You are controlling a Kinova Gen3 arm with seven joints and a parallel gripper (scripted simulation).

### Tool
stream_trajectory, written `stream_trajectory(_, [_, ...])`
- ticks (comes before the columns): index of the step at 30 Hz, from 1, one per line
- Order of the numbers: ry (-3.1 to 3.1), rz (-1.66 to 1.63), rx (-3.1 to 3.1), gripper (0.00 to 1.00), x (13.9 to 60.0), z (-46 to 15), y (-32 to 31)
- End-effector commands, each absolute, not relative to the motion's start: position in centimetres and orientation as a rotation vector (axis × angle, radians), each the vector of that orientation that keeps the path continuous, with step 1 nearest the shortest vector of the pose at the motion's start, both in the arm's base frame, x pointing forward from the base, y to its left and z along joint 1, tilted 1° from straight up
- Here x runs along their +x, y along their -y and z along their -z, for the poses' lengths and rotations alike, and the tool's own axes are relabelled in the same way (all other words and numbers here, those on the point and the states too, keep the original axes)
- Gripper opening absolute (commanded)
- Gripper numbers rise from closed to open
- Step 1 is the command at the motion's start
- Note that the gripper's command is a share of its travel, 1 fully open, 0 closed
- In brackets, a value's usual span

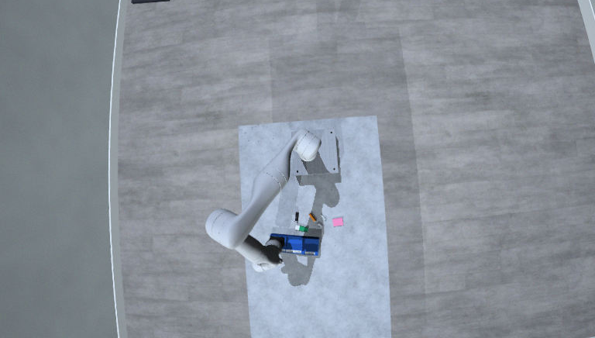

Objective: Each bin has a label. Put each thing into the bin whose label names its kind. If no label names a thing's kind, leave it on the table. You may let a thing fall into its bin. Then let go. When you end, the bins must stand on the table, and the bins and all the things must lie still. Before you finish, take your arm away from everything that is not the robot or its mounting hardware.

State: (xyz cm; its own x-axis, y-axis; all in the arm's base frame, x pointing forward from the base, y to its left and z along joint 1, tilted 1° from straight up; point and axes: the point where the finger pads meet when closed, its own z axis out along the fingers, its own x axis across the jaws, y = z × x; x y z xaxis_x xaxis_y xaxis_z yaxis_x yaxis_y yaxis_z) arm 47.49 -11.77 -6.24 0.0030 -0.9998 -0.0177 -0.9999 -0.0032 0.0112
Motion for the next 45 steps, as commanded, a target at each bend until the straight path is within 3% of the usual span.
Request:
stream_trajectory(1, [-2.212,-0.031,-2.224,0.31,47.5,6.3,11.7])
stream_trajectory(45, [-2.210,-0.034,-2.225,0.31,47.6,1.4,11.8])
